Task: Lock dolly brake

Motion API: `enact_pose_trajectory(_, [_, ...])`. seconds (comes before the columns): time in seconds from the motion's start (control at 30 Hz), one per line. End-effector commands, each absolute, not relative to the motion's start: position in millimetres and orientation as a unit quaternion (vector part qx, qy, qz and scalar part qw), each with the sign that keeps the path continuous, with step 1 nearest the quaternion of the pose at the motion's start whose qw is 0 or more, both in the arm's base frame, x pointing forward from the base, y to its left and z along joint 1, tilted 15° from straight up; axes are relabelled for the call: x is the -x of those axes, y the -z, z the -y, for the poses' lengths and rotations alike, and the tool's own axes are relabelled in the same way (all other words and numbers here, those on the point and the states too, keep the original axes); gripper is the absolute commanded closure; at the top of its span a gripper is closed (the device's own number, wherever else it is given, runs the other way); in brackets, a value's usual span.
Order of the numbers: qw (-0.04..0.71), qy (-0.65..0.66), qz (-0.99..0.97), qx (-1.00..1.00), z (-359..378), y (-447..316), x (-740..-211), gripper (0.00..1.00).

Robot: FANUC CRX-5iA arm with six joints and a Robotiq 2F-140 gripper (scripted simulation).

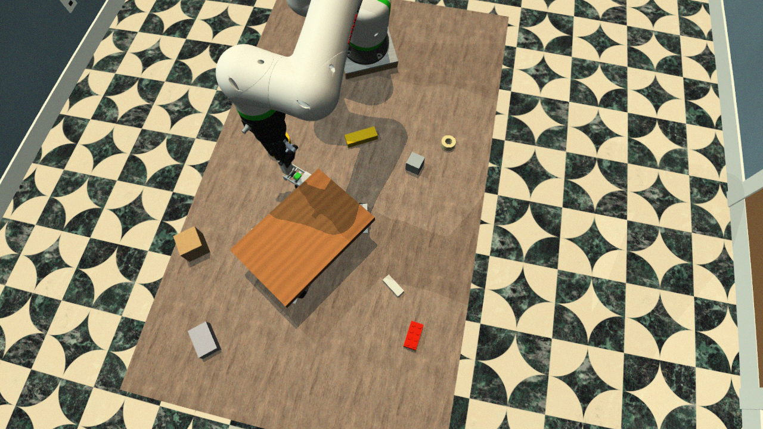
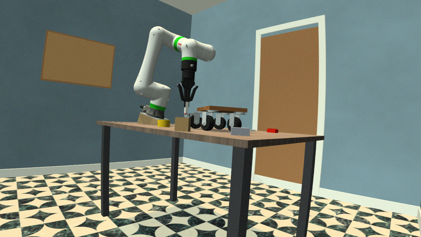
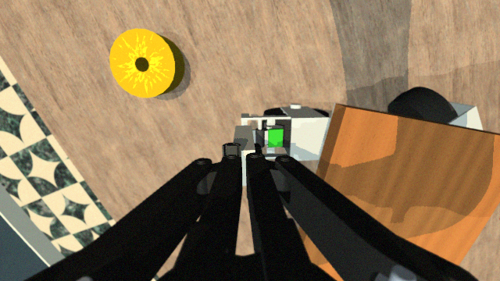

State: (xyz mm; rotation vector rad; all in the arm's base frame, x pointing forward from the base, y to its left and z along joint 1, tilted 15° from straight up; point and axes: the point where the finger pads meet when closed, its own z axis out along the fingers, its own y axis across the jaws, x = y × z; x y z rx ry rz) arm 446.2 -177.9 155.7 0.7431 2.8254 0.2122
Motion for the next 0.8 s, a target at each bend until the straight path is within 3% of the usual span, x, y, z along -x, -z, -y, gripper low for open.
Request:
enact_pose_trajectory(0.0, [0.106,-0.072,-0.959,-0.252,177.9,-155.0,-446.6,1.00])
enact_pose_trajectory(0.77, [0.106,-0.072,-0.959,-0.252,177.5,-151.0,-447.6,1.00])
